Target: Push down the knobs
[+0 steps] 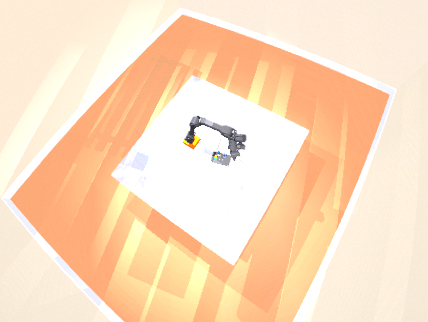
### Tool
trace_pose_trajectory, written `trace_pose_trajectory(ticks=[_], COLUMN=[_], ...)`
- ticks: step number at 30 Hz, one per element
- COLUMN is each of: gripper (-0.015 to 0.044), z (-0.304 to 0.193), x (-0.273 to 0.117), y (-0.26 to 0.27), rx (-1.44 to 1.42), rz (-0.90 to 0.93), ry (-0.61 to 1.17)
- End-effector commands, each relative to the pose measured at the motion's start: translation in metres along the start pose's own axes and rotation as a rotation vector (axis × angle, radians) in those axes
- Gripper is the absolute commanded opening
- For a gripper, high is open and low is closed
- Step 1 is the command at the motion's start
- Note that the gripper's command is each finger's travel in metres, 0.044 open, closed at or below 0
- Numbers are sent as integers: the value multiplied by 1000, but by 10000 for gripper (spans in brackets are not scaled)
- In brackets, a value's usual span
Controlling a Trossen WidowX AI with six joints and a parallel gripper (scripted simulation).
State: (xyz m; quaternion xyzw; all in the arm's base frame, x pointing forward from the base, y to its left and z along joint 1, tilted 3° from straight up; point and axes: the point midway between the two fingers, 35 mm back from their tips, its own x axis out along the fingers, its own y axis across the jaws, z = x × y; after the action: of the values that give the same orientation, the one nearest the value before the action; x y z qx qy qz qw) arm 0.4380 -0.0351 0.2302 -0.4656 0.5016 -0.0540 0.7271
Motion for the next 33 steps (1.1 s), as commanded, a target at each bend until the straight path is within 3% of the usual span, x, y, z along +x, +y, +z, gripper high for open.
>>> trace_pose_trajectory(ticks=[1,14,27,33], gripper=[0,0,0,0], z=[-18,-75,-128,-133], x=[6,14,-2,-6], y=[14,66,125,131], rx=[-111,-409,-625,-642], rz=[95,408,721,752], ry=[1,-61,-251,-280])
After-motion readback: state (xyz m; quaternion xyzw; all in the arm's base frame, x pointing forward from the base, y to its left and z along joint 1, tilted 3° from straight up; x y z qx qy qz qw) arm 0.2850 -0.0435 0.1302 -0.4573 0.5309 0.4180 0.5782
